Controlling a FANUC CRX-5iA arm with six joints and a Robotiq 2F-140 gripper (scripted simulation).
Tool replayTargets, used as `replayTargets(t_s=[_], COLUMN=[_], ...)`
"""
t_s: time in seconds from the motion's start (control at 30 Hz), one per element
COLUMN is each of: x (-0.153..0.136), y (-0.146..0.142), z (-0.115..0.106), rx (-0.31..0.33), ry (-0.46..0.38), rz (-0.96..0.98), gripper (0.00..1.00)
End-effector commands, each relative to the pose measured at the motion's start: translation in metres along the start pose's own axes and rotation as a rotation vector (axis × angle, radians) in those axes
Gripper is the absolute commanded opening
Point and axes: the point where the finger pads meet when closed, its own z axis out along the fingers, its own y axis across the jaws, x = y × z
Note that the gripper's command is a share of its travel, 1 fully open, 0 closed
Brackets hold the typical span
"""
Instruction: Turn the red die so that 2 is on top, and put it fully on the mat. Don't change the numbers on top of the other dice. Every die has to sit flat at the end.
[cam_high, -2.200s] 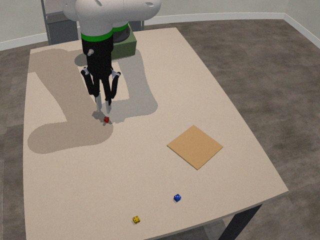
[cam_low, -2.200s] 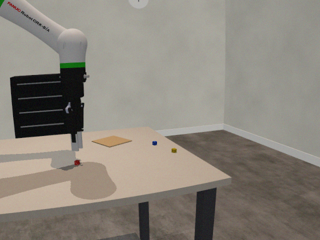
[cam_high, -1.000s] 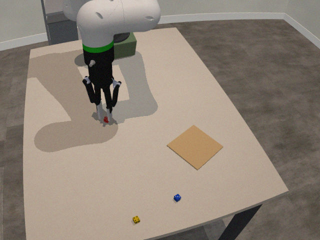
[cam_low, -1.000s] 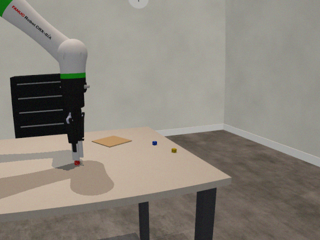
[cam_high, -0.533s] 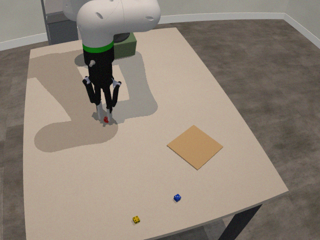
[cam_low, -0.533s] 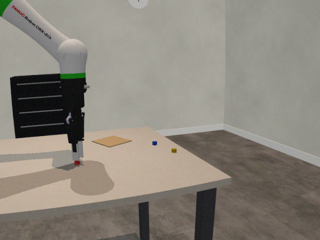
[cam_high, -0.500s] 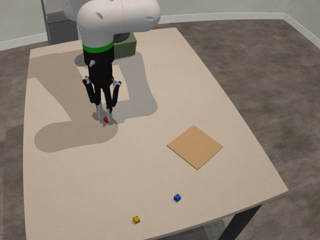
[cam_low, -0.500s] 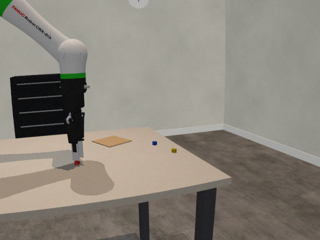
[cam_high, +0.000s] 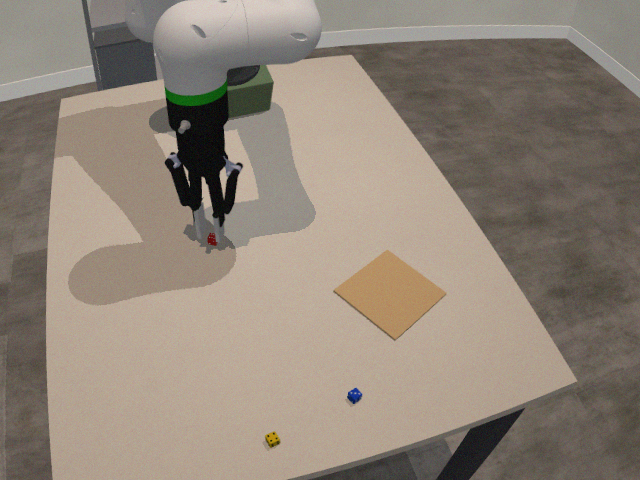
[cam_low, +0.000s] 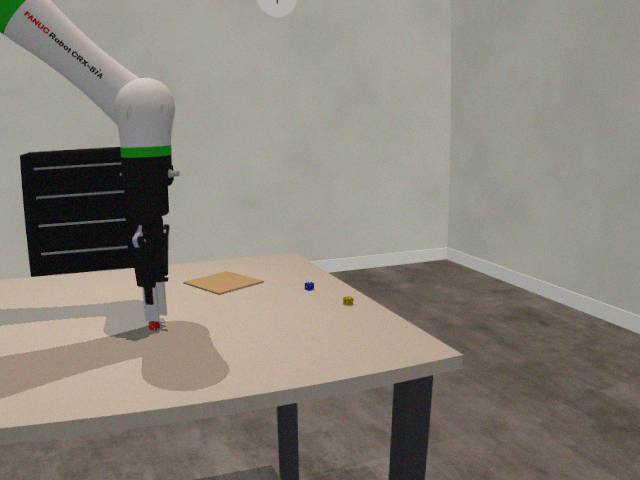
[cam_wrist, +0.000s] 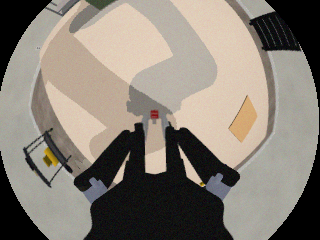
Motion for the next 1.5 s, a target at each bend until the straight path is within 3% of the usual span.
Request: replayTargets(t_s=[0.0,1.47], x=[0.0,0.0], y=[0.0,0.0], z=[0.0,0.02], rx=[0.0,0.0], ry=[0.0,0.0], rz=[0.0,0.0], gripper=[0.27,0.27])
